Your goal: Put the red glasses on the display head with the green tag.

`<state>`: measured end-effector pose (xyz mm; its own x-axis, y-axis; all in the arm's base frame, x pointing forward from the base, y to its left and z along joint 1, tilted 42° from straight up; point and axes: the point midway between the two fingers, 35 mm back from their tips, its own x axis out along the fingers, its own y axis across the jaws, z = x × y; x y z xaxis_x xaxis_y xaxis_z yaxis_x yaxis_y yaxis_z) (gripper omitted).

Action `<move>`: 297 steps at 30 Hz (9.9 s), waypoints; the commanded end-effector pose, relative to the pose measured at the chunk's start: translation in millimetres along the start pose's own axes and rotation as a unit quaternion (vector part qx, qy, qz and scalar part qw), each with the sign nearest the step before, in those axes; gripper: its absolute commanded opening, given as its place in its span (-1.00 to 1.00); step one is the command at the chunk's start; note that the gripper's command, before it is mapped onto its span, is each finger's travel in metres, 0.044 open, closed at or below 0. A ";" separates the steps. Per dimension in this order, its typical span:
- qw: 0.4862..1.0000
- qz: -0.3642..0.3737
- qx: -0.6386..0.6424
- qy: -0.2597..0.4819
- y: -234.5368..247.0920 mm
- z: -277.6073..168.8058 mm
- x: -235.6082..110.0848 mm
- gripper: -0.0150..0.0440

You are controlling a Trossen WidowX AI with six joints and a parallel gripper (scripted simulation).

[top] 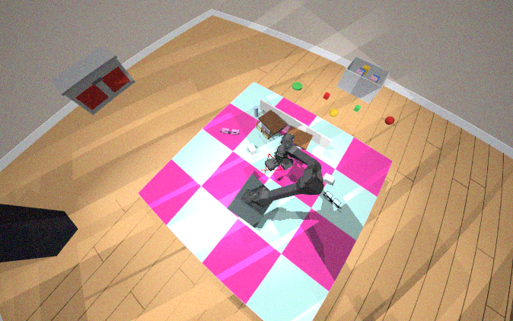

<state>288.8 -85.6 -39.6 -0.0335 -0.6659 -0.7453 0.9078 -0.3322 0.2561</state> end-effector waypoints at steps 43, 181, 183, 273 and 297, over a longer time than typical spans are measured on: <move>1.000 0.002 0.002 -0.002 6.7 2.1 60.1 -0.08; 0.711 0.000 -0.703 -0.008 146.8 190.6 -12.3 -0.49; 0.711 0.000 -0.704 -0.008 146.5 191.1 2.0 -0.49; 0.711 0.001 -0.703 -0.009 180.3 169.3 11.8 -0.49; 0.711 0.001 -0.703 -0.009 189.3 166.9 11.6 -0.49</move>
<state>388.8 -267.1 104.9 -0.0204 -0.6776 -0.7351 0.4287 0.6583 -0.6187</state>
